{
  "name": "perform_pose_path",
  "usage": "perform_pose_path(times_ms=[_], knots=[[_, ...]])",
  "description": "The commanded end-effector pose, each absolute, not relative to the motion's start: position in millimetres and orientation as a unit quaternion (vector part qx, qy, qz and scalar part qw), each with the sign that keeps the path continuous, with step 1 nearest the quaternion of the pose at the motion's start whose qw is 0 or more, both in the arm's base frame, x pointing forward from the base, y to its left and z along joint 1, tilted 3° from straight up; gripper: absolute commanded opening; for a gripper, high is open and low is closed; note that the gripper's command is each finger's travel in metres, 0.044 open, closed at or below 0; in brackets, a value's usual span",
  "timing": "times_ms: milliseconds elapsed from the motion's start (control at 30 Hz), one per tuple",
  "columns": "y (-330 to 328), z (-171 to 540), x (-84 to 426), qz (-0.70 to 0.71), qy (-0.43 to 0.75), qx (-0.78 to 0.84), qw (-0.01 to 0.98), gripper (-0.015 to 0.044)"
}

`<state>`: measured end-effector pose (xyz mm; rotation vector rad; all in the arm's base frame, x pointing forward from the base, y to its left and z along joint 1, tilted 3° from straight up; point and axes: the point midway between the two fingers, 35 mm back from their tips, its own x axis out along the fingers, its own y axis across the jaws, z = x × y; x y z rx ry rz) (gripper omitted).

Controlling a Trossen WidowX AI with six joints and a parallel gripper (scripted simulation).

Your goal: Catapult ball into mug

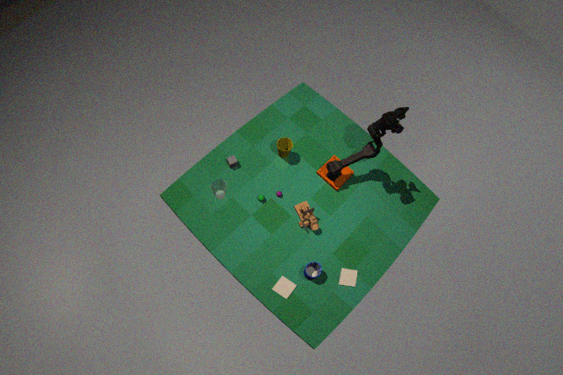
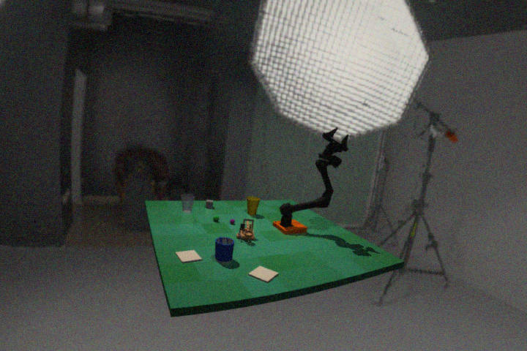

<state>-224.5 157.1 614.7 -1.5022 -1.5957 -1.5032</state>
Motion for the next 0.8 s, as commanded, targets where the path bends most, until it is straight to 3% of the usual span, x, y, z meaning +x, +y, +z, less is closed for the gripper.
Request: perform_pose_path(times_ms=[0, 767], knots=[[138.2, 630.1, -199.3, -0.519, -0.583, -0.548, 0.301, 0.0440], [46.4, 668.9, -51.3, -0.337, -0.541, -0.453, 0.624, 0.0440]])
